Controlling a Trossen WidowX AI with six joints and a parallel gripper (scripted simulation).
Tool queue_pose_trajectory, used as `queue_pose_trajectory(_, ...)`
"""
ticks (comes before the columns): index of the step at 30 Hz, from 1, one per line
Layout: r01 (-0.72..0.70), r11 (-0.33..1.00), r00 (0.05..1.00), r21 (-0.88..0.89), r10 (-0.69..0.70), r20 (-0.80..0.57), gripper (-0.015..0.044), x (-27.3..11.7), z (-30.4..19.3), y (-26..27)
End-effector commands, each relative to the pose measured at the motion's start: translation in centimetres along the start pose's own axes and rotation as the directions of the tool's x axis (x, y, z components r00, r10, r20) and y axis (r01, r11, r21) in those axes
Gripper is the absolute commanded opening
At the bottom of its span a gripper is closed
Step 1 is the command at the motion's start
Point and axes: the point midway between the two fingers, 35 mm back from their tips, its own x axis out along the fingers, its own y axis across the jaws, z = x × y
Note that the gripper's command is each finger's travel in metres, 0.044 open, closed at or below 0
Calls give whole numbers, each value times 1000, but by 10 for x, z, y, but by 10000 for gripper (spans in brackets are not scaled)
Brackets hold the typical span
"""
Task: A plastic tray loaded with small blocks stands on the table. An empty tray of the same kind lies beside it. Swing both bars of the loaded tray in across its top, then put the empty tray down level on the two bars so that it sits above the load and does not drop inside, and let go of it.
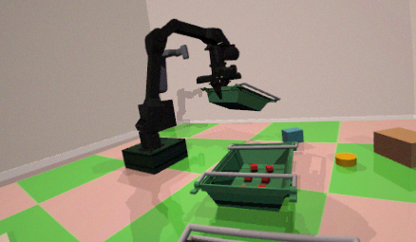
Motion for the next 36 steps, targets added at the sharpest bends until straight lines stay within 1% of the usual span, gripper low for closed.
queue_pose_trajectory(1, -17, 999, 1000, 32, 17, 1, 0, -4, 17, 3)
queue_pose_trajectory(18, -18, 983, 1000, 183, 17, 6, 0, -5, 84, -1)
queue_pose_trajectory(36, -20, 941, 1000, 337, 17, 12, 0, -5, 153, -20)
